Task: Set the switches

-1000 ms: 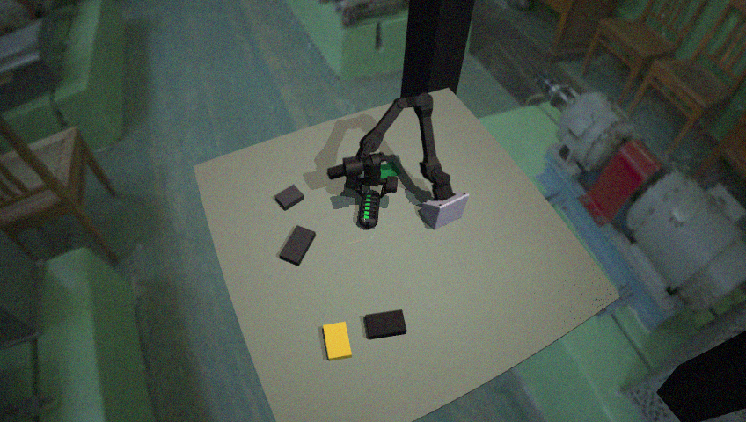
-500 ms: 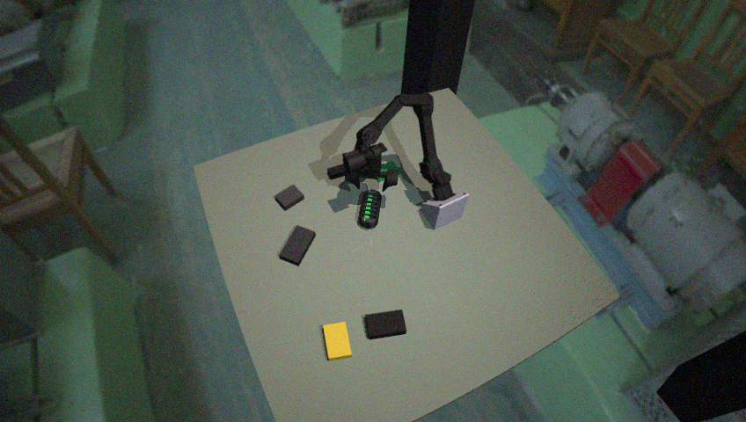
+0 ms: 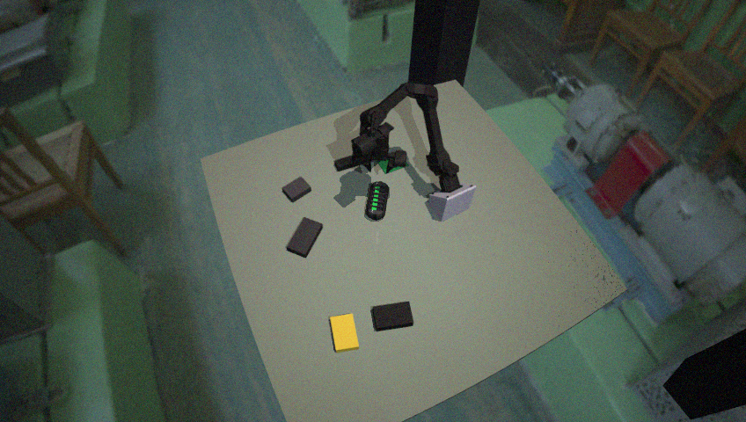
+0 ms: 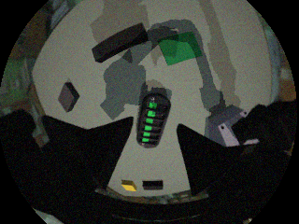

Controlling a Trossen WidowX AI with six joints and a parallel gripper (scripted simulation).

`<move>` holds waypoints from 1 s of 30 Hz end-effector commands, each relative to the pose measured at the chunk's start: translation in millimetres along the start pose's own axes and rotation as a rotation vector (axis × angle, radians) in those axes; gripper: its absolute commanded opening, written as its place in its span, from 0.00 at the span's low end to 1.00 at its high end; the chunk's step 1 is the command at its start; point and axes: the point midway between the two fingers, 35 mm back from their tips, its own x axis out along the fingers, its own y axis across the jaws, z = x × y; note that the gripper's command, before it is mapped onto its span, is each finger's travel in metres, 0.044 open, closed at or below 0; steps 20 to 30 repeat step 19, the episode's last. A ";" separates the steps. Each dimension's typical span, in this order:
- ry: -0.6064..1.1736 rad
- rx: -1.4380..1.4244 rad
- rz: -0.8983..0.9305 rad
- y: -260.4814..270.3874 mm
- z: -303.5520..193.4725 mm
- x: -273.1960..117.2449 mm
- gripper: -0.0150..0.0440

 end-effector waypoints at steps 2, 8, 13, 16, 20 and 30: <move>-0.011 -0.005 -0.008 -1.6 0.0 -25.8 0.51; -0.011 -0.005 -0.008 -1.6 0.0 -25.8 0.25; -0.011 -0.005 -0.008 -1.6 0.0 -25.8 0.25; -0.011 -0.005 -0.008 -1.6 0.0 -25.8 0.25; -0.011 -0.005 -0.008 -1.6 0.0 -25.8 0.25; -0.011 -0.005 -0.008 -1.6 0.0 -25.8 0.25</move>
